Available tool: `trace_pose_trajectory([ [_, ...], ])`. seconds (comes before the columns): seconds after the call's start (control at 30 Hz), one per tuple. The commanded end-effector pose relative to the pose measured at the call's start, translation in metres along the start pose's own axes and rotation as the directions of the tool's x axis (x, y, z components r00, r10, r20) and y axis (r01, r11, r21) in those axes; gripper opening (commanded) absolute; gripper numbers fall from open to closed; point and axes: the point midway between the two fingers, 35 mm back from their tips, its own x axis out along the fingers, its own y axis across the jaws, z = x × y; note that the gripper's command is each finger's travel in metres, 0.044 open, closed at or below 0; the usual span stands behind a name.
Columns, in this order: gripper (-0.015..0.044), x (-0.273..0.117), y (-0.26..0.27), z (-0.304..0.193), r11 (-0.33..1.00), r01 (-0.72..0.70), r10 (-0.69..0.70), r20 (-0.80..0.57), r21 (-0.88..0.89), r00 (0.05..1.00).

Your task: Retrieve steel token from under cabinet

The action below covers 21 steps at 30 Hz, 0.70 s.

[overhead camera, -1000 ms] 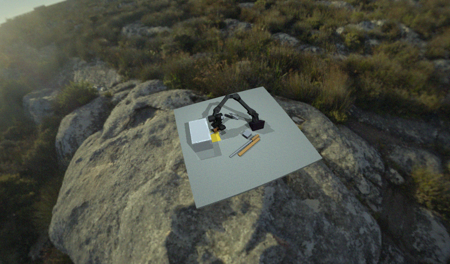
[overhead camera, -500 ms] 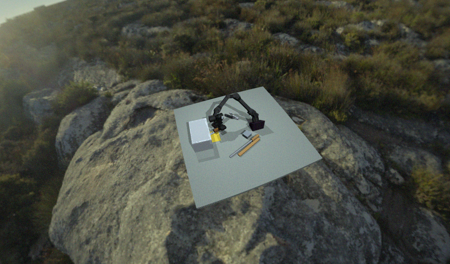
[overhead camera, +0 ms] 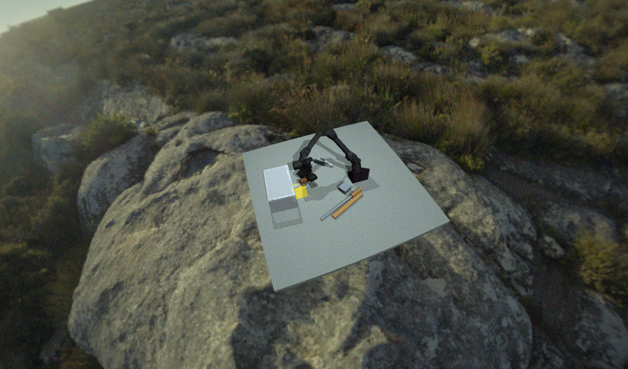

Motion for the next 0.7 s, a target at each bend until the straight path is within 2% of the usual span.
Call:
trace_pose_trajectory([
  [0.0, 0.0, 0.001, 0.0, -0.007, 1.0, 0.0, 0.0, -0.004, -0.007, 1.0],
  [0.67, 0.0, 0.001, -0.001, -0.027, 1.0, 0.0, 0.0, -0.005, -0.008, 1.0],
])
